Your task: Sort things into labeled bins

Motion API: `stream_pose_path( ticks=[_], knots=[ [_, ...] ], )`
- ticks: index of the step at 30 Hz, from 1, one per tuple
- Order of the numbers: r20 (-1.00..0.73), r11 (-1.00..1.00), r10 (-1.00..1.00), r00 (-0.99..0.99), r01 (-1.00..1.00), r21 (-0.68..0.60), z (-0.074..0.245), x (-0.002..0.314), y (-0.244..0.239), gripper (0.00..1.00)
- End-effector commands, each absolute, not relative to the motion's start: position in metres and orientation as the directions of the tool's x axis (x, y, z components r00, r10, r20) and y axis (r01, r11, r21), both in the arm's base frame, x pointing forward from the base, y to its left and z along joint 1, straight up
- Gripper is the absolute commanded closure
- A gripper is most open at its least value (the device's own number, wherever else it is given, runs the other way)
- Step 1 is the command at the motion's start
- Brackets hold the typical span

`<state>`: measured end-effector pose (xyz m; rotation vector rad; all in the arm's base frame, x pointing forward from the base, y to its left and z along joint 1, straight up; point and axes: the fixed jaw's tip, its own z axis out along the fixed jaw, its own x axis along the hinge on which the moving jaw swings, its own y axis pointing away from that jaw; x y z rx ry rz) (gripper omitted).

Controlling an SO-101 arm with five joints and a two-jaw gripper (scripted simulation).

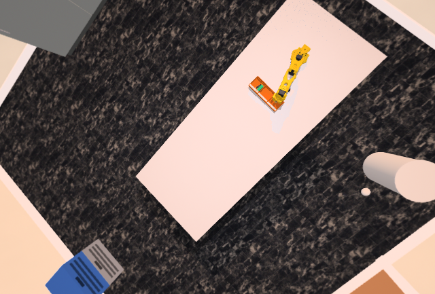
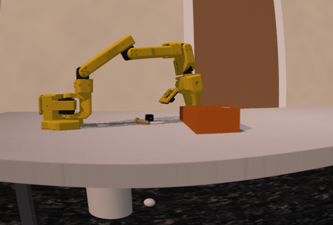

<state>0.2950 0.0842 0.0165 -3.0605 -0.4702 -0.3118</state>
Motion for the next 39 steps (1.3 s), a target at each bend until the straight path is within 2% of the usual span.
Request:
stream_pose_path(
  ticks=[1,14,32,39],
  knots=[
    [0.248,-0.954,0.291,0.924,0.299,0.002,0.027,0.301,0.084,0.83],
    [0.252,-0.954,0.29,0.923,0.3,0.002,0.03,0.301,0.084,0.83],
    [0.311,-0.953,0.287,0.906,0.301,0.003,0.071,0.297,0.083,0.83],
    [0.318,-0.953,0.287,0.903,0.302,0.003,0.077,0.296,0.082,0.83]
  ],
)
